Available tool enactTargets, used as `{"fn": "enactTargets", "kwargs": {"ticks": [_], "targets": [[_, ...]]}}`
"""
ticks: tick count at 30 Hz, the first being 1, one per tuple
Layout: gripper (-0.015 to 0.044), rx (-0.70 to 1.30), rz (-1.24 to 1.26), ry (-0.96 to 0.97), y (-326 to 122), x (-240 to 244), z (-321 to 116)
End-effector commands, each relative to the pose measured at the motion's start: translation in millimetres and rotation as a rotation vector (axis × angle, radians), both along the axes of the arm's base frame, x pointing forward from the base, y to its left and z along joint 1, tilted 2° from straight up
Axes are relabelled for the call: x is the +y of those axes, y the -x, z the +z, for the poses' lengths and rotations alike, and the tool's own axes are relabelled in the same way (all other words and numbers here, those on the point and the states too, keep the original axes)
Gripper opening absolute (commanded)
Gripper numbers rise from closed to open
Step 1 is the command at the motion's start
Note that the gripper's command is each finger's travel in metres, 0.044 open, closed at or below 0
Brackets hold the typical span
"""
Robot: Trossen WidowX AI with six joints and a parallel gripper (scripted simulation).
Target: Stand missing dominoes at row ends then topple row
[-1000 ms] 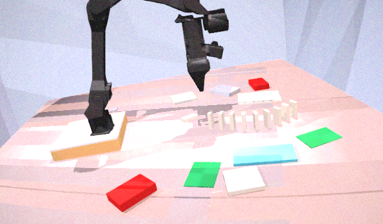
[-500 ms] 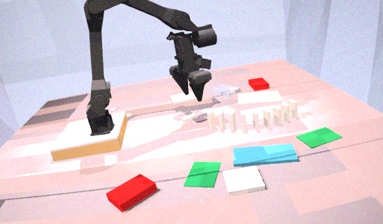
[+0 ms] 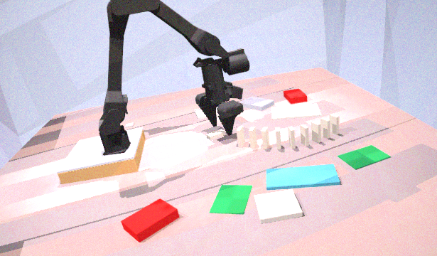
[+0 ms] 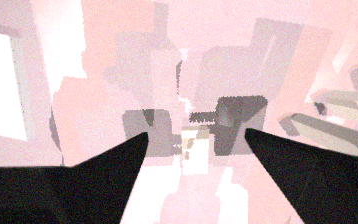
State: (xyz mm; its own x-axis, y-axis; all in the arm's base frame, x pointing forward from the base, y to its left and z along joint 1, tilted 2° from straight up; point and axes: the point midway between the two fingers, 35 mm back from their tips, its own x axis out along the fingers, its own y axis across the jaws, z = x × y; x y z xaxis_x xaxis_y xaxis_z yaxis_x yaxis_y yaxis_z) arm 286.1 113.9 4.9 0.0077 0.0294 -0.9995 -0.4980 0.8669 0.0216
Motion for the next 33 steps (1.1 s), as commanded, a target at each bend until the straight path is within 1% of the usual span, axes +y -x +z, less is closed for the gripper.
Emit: {"fn": "enactTargets", "kwargs": {"ticks": [1, 8, 20, 21, 30, 33], "targets": [[0.044, 0.01, -0.001, 0.003, 2.0, -0.2, -8.3], [0.044, 0.01, -0.001, 0.003, 2.1, -0.2, -10.8], [0.0125, 0.01, -0.001, 0.003, 2.1, -0.2, -10.8], [0.0107, 0.01, -0.001, 0.003, 2.1, -0.2, -10.8], [0.0107, 0.01, -0.001, 0.003, 2.1, -0.2, -10.8], [0.0107, 0.01, -0.001, 0.003, 1.9, 0.5, 5.8]]}}
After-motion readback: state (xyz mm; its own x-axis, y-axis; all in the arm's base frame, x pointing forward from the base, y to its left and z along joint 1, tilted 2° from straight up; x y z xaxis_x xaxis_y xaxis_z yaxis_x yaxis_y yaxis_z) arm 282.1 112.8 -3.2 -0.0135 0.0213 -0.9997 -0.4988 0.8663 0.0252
